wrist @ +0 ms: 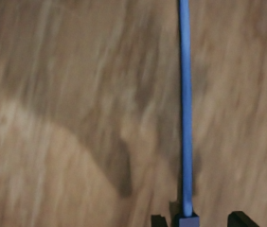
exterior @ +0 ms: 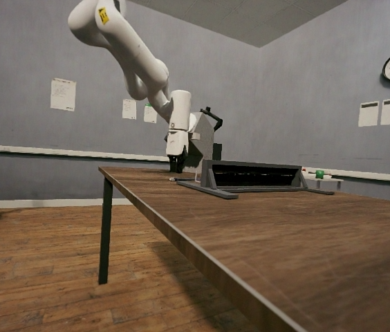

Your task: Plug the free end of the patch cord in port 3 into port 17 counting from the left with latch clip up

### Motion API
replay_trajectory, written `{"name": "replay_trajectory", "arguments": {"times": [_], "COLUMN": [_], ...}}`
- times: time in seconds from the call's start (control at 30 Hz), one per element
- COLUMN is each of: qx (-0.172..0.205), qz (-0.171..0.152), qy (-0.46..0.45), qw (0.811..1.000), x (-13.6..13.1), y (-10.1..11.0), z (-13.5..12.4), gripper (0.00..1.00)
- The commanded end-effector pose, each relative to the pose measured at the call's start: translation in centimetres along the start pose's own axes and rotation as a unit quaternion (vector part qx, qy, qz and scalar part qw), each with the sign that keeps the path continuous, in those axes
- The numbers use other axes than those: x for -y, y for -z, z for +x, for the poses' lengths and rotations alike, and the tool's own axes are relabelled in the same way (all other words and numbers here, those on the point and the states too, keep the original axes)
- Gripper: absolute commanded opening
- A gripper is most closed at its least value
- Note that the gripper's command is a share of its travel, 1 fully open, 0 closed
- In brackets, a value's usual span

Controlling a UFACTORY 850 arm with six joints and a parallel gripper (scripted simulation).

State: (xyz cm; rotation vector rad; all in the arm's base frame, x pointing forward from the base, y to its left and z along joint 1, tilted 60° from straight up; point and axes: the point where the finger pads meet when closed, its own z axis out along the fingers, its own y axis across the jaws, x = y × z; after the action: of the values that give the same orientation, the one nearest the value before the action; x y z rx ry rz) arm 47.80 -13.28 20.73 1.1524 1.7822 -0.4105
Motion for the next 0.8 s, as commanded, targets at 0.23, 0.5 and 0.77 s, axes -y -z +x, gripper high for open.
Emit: {"name": "replay_trajectory", "arguments": {"times": [0.23,0.5,0.77], "qx": [0.000,0.000,0.000], "qz": [-0.001,-0.001,-0.001], "qy": [0.000,0.000,0.000], "qw": [1.000,1.000,1.000], "x": [-0.1,-0.1,-0.1], "y": [-1.8,-2.1,-2.1], "z": [0.0,0.0,0.0], "gripper": [0.39,0.39,0.39]}}
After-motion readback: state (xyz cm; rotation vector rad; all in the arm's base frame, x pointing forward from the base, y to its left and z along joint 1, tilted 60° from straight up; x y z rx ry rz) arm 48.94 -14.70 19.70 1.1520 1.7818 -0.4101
